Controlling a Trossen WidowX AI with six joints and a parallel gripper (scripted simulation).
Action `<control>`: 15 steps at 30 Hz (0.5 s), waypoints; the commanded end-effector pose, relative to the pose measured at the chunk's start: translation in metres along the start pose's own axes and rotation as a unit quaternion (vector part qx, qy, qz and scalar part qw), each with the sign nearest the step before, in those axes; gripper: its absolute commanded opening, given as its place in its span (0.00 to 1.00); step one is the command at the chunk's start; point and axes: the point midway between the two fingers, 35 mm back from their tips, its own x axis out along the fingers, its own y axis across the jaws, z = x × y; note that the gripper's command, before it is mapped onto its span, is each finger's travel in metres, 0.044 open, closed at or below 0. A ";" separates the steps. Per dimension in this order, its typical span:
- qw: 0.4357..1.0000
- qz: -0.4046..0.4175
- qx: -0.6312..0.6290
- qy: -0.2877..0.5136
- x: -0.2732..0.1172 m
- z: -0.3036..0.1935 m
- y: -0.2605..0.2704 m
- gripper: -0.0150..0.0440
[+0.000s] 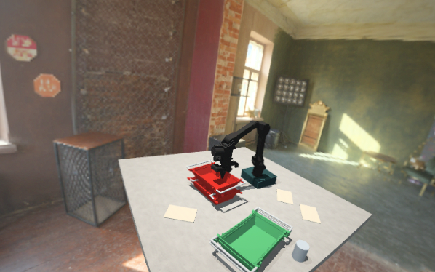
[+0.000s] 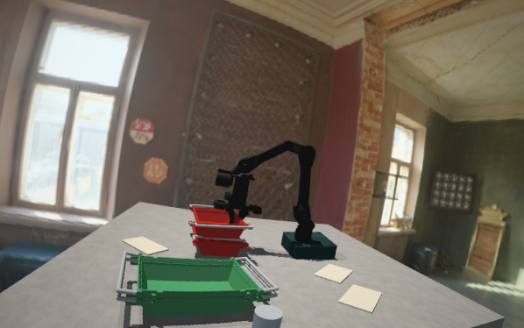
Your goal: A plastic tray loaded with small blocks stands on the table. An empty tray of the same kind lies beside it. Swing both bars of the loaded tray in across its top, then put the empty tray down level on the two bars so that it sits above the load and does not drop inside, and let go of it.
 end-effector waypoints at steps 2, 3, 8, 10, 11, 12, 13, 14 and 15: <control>1.000 -0.012 -0.001 0.001 0.004 0.000 -0.004 0.25; 1.000 -0.012 -0.001 0.001 0.004 0.000 -0.004 0.28; 1.000 -0.012 -0.001 0.001 0.004 0.000 -0.004 0.40; 1.000 -0.012 -0.001 0.001 0.004 0.000 -0.004 0.45; 1.000 -0.012 -0.001 0.001 0.004 0.000 -0.004 0.48; 1.000 -0.012 -0.001 0.001 0.004 0.000 -0.004 0.50; 1.000 -0.012 -0.001 0.001 0.004 0.000 -0.004 0.53; 1.000 -0.012 -0.001 0.001 0.004 0.000 -0.004 0.55; 1.000 -0.012 -0.001 0.001 0.004 0.000 -0.004 0.58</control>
